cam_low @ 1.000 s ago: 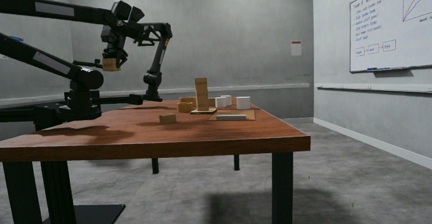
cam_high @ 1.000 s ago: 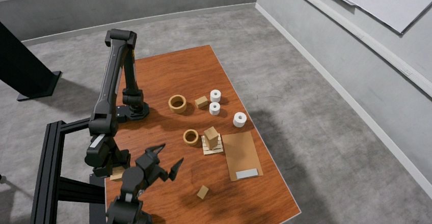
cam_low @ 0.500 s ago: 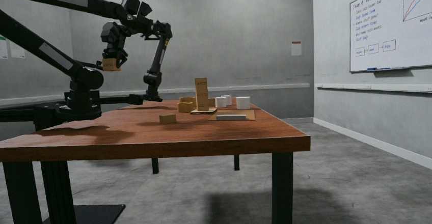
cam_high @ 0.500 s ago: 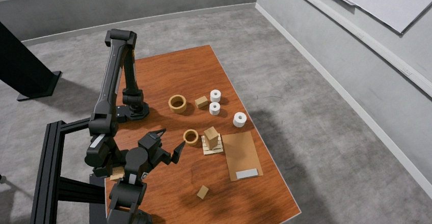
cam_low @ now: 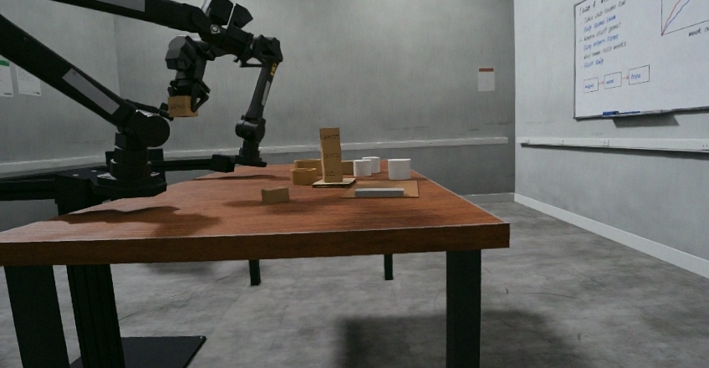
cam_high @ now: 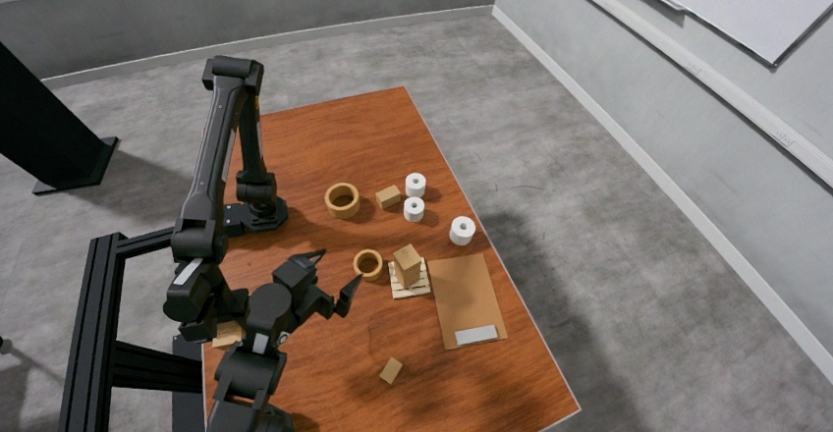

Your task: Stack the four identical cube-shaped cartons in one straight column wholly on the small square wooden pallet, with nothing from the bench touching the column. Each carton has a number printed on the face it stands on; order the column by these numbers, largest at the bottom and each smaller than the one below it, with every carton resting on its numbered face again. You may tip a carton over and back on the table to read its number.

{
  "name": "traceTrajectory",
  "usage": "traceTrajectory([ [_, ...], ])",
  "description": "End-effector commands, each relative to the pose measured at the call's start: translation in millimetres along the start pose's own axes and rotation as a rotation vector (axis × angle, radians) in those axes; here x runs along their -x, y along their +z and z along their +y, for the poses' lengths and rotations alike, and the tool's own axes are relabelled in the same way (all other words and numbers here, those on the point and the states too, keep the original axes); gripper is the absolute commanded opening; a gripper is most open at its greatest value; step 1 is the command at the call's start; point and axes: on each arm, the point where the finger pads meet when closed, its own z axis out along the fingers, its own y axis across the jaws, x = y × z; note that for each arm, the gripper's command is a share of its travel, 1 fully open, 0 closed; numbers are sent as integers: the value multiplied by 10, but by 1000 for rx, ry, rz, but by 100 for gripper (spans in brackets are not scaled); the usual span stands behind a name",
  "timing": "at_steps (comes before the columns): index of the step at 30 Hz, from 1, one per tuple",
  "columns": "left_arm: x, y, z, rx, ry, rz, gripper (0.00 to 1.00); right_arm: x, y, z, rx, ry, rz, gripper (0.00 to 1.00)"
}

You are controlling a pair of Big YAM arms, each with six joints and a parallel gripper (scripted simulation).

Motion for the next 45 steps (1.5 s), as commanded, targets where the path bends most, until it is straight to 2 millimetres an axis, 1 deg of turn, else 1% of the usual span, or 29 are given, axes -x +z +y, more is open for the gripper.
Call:
traceTrajectory([
  [1, 174, -82, 26, 0, -14, -33, 55, 299, 100, -274, -60, 39, -5, 100],
  [4, 164, -72, 100, 7, -7, -30, 55, 175, 284, -551, -121, 50, 53, 100],
  [5, 174, -143, 142, 7, -2, -46, 55, 118, 354, -679, -146, 56, 77, 100],
  [6, 147, -154, 189, 7, 11, -44, 55, 53, 422, -822, -173, 65, 103, 100],
  [7, 88, -171, 265, 9, 28, -34, 55, -17, 485, -973, -199, 76, 130, 100],
  [8, -101, -117, 345, 10, 51, -4, 55, -90, 539, -1127, -225, 88, 156, 100],
  [10, -224, -176, 608, 14, 86, -1, 55, -234, 618, -1420, -272, 112, 203, 100],
  [12, -379, -250, 936, 15, 109, 4, 55, -379, 665, -1703, -315, 140, 246, 100],
  [14, -379, -250, 936, 15, 109, 4, 55, -379, 665, -1703, -315, 140, 246, 100],
  [15, -337, -373, 1160, 22, 113, -21, 55, -421, 685, -1856, -337, 149, 253, 100],
  [16, -432, -418, 1351, 23, 119, -18, 55, -529, 684, -1986, -355, 168, 286, 100],
  [18, -618, -507, 1715, 23, 122, -15, 55, -670, 679, -2240, -391, 206, 320, 100],
  [19, -581, -639, 1927, 34, 124, -39, 55, -734, 669, -2355, -407, 222, 334, 100],
  [21, -733, -723, 2220, 32, 129, -39, 55, -852, 642, -2557, -435, 250, 359, 100],
  [22, -819, -764, 2384, 33, 123, -38, 55, -905, 625, -2646, -447, 262, 370, 100],
  [24, -1009, -722, 2688, 15, 108, -11, 55, -999, 590, -2803, -467, 286, 388, 100],
  [28, -1332, -888, 3296, 14, 79, -14, 55, -1146, 517, -3056, -501, 326, 411, 100],
  [29, -1393, -921, 3413, 14, 73, -15, 55, -1165, 507, -3091, -505, 331, 413, 100],
  [31, -1393, -921, 3413, 14, 73, -15, 55, -1165, 507, -3091, -505, 331, 413, 100],
  [34, -1585, -1021, 3778, 13, 52, -19, 55, -1198, 487, -3157, -513, 339, 416, 100],
  [35, -1629, -1037, 3862, 13, 47, -19, 55, -1221, 498, -3152, -510, 340, 420, 100],
  [36, -1668, -1056, 3938, 12, 42, -20, 55, -1201, 532, -3096, -496, 335, 419, 100],
  [37, -1702, -1074, 4008, 12, 37, -21, 55, -1267, 498, -2986, -486, 333, 427, 100],
  [38, -1733, -1090, 4069, 12, 33, -21, 55, -1211, 479, -2943, -484, 326, 417, 100],
  [40, -1780, -1116, 4180, 12, 22, -23, 55, -1110, 504, -2780, -463, 304, 400, 100],
  [42, -1784, -1121, 4248, 9, 5, -22, 55, -969, 517, -2523, -430, 270, 378, 100],
  [43, -1685, -1088, 4210, 0, 23, -22, 55, -890, 516, -2387, -414, 251, 363, 100],
  [44, -1664, -1078, 4228, 0, 18, -20, 55, -799, 504, -2226, -396, 229, 344, 100],
  [45, -1622, -1060, 4270, 11, 15, -20, 55, -866, 479, -2001, -370, 206, 349, 100],
])
